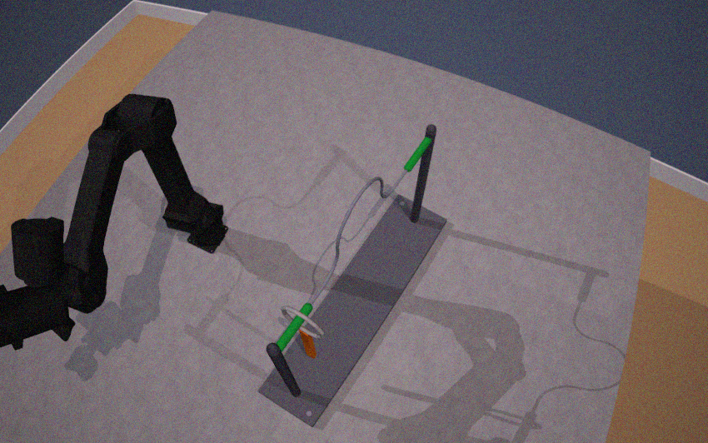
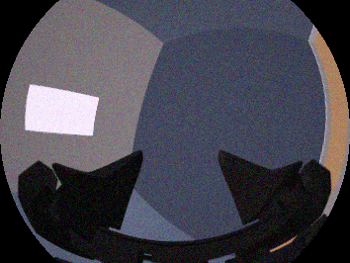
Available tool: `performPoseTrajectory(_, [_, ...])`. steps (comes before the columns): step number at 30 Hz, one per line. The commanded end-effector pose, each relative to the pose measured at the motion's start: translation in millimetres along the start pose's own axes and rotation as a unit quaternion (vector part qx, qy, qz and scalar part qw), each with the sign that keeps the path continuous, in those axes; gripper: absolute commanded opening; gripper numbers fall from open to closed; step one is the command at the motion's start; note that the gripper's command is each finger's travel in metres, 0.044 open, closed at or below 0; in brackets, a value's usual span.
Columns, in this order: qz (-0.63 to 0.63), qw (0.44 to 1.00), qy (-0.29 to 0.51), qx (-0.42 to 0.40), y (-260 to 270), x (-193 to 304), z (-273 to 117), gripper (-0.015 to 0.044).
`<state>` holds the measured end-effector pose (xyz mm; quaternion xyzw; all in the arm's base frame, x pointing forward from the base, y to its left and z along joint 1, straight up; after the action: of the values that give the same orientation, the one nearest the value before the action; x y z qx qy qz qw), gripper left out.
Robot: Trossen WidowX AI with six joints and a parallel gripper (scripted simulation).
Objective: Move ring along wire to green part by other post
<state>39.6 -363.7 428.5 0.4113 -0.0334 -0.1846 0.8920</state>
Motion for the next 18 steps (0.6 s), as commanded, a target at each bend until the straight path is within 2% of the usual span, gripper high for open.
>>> performPoseTrajectory(1, [-0.004, 1.0, 0.004, 0.001, -0.8, 0.8, -1.0, 0.0374])
performPoseTrajectory(9, [-0.176, 0.965, 0.196, 0.015, -36.3, 32.7, -55.0, 0.0164])
performPoseTrajectory(18, [-0.313, 0.85, 0.421, -0.041, -73.3, 57.7, -145.4, 0.016])
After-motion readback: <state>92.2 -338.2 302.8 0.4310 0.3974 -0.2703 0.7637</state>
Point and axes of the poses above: the point midway between the two fingers, 35 mm back from their tips, its own z axis out along the fingers, its own y axis across the jaws, x = y × z, the point moved 7 cm from there along -z, back along the fingers, and after that the axes turned 4 degrees about -z, right-handed, at the moved point
